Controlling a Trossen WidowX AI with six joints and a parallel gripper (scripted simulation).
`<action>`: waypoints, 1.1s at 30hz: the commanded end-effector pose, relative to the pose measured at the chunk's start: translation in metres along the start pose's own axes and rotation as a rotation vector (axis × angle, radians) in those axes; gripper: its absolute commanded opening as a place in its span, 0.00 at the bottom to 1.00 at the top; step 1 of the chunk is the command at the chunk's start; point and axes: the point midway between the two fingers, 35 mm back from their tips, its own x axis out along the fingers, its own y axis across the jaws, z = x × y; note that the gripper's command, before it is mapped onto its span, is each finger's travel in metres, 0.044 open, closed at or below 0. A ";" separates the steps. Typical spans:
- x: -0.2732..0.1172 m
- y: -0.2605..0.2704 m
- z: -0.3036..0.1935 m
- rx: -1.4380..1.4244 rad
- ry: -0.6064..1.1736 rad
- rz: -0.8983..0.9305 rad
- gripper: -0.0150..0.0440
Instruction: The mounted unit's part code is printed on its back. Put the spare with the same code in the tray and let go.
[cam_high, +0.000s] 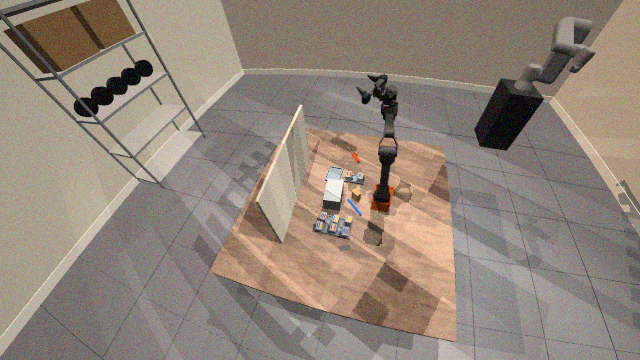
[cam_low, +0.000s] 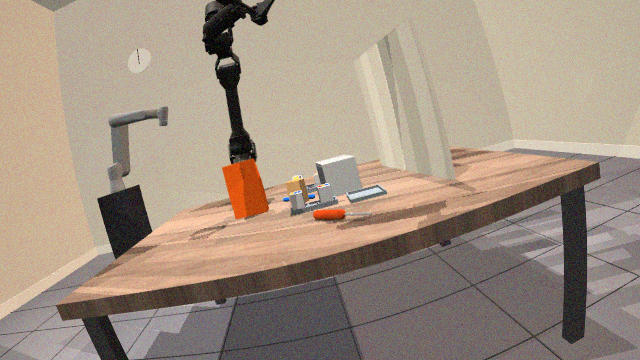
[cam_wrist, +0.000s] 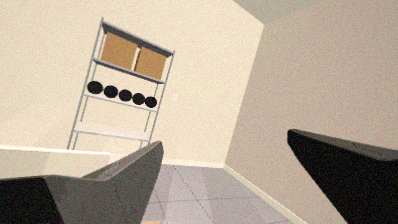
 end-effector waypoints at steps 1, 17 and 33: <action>0.045 0.053 -0.022 0.036 0.150 0.071 1.00; 0.094 0.220 -0.098 0.084 0.610 0.291 1.00; 0.039 0.394 -0.155 0.029 1.118 0.561 1.00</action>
